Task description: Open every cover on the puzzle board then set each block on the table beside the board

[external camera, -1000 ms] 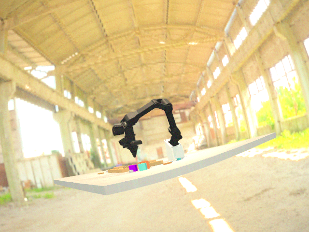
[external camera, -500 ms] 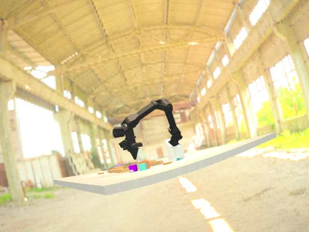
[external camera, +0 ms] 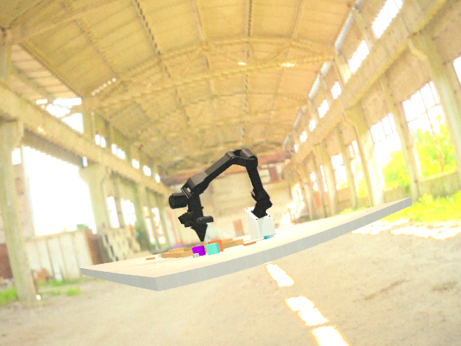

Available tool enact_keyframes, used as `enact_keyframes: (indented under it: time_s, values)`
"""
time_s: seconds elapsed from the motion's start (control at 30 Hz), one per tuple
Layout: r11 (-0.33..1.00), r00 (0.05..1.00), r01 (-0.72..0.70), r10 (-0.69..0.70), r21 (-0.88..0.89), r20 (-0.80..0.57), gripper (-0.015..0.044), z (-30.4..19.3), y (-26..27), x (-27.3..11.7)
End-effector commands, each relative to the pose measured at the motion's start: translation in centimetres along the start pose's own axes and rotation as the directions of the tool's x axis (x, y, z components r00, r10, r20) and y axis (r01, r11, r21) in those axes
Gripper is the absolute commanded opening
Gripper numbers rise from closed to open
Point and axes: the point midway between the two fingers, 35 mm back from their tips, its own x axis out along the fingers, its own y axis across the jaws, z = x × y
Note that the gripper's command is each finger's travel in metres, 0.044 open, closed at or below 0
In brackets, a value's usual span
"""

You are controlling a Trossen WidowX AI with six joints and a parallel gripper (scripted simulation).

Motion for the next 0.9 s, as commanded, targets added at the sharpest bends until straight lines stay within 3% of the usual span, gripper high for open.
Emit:
enact_keyframes:
  time_s: [0.0,0.87]
  values:
    - [1.000,1.000,-0.004,0.004,0.008,-0.009,0.0000,-0.3,0.1,0.7]
    - [1.000,1.000,-0.005,0.005,0.008,-0.009,0.0000,-0.5,-0.2,2.5]
